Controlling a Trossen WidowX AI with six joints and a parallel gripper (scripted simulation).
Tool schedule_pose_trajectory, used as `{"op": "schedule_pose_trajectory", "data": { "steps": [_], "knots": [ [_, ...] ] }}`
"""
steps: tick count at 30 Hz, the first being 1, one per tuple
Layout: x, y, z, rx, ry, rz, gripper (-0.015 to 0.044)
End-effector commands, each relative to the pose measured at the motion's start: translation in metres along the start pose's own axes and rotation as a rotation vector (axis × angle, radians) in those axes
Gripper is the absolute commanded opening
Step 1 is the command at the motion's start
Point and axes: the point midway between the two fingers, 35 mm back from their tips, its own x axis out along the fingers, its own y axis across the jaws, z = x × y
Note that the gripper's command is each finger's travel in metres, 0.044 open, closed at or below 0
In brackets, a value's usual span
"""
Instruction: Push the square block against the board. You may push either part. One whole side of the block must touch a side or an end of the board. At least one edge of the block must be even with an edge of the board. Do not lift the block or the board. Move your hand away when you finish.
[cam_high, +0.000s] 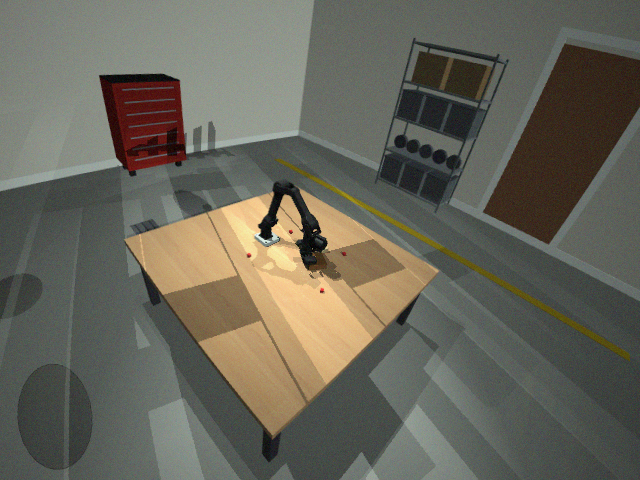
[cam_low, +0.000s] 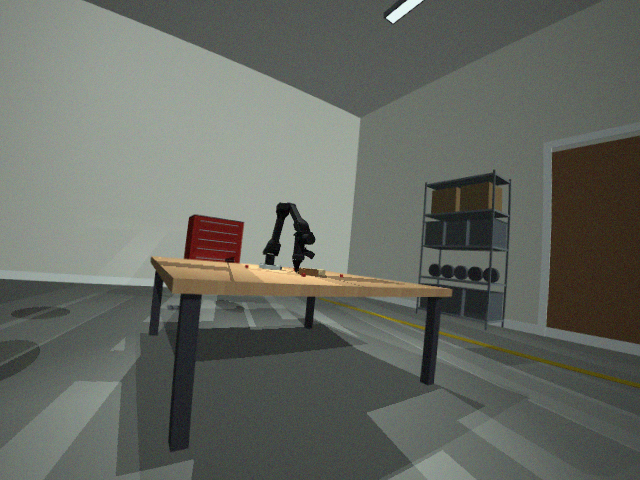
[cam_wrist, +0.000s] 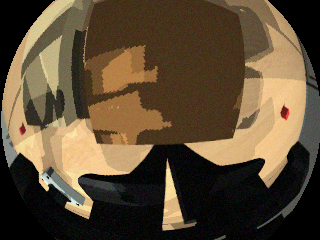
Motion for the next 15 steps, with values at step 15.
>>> {"op": "schedule_pose_trajectory", "data": {
  "steps": [15],
  "knots": [
    [-0.001,-0.001,0.019,0.001,-0.008,-0.004,0.0]
  ]
}}
